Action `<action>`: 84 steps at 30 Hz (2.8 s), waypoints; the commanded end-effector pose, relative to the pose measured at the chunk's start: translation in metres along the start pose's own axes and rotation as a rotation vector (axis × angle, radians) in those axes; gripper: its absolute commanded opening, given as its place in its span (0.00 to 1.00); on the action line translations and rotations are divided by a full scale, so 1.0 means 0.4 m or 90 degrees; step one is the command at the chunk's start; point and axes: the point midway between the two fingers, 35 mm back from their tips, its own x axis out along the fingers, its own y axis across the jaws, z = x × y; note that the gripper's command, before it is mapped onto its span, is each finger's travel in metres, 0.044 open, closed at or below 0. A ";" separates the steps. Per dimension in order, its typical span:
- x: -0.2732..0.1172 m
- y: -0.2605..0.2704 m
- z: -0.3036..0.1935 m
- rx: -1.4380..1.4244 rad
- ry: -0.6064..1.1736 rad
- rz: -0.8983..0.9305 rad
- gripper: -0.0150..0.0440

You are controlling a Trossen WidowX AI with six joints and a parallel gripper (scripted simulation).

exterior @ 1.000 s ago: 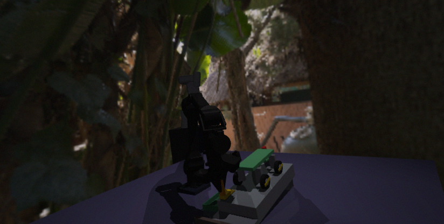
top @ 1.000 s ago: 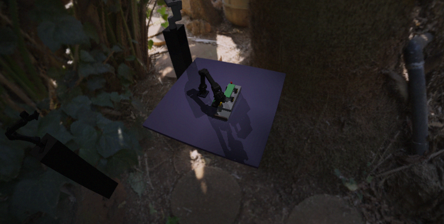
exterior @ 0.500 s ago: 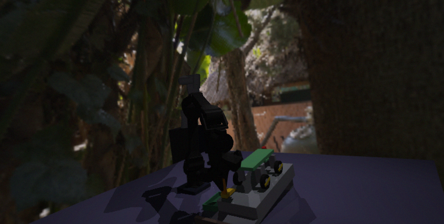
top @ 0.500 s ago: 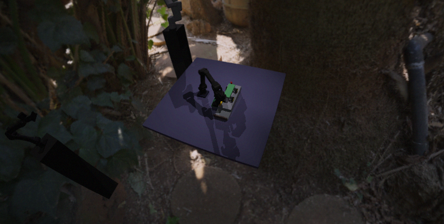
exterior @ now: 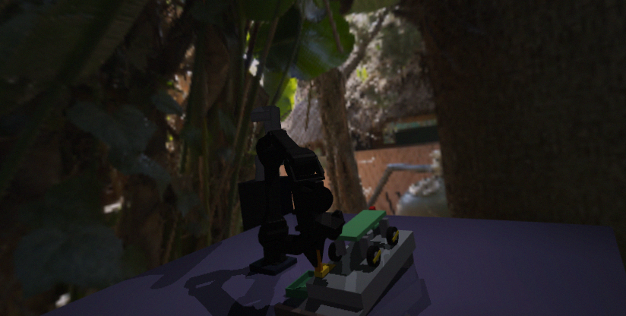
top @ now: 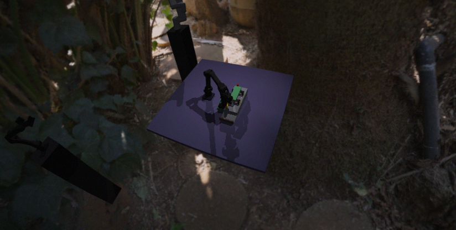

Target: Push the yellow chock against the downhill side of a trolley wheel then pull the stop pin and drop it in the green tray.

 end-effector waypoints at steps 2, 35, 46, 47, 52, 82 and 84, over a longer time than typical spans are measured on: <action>-0.001 0.016 0.000 0.000 -0.002 0.003 0.25; -0.001 0.036 0.000 0.001 0.000 -0.002 0.48; -0.055 0.036 -0.003 0.000 -0.002 0.002 0.58; -0.061 0.036 -0.004 0.000 -0.002 0.003 0.58; -0.098 0.035 -0.004 0.000 -0.002 0.003 0.58; -0.205 0.171 0.156 -0.065 -0.165 -0.054 0.58; -0.204 0.190 0.158 -0.020 -0.162 -0.039 0.58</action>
